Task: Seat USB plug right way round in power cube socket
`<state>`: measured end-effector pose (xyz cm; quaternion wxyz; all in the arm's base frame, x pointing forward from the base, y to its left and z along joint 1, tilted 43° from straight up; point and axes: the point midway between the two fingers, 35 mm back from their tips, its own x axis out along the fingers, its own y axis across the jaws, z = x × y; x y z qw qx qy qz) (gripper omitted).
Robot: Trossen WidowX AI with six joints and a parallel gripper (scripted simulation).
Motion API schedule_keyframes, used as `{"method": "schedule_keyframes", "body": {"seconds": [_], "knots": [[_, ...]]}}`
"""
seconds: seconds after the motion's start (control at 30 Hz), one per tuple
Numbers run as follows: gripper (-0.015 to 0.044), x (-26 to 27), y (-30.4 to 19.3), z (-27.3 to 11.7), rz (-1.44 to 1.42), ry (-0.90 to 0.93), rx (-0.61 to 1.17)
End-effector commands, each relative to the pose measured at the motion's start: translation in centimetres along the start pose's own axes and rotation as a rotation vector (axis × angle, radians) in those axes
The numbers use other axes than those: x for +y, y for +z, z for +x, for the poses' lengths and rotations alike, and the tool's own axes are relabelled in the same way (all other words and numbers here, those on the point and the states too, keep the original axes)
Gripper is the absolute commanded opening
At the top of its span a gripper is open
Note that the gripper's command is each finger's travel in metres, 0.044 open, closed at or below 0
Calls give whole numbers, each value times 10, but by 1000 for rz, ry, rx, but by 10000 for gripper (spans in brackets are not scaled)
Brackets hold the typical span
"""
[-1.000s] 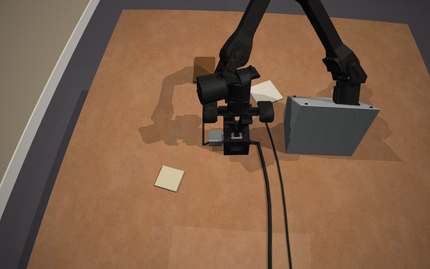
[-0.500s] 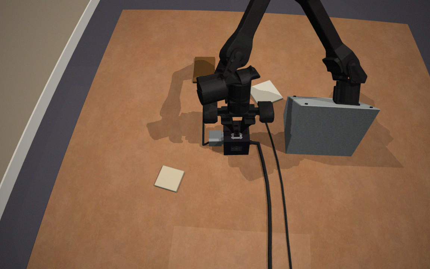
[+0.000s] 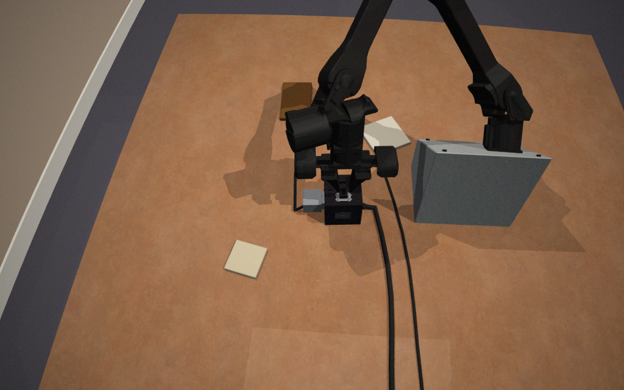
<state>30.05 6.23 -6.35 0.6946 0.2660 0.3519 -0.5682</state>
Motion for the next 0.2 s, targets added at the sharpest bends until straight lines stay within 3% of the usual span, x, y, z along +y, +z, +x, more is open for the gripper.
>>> {"method": "schedule_keyframes", "body": {"seconds": [0.0, 0.17], "knots": [[95, 1, 0, -4, 7, 3, 2], [95, 1, -1, -9, 7, 3, 3]]}}
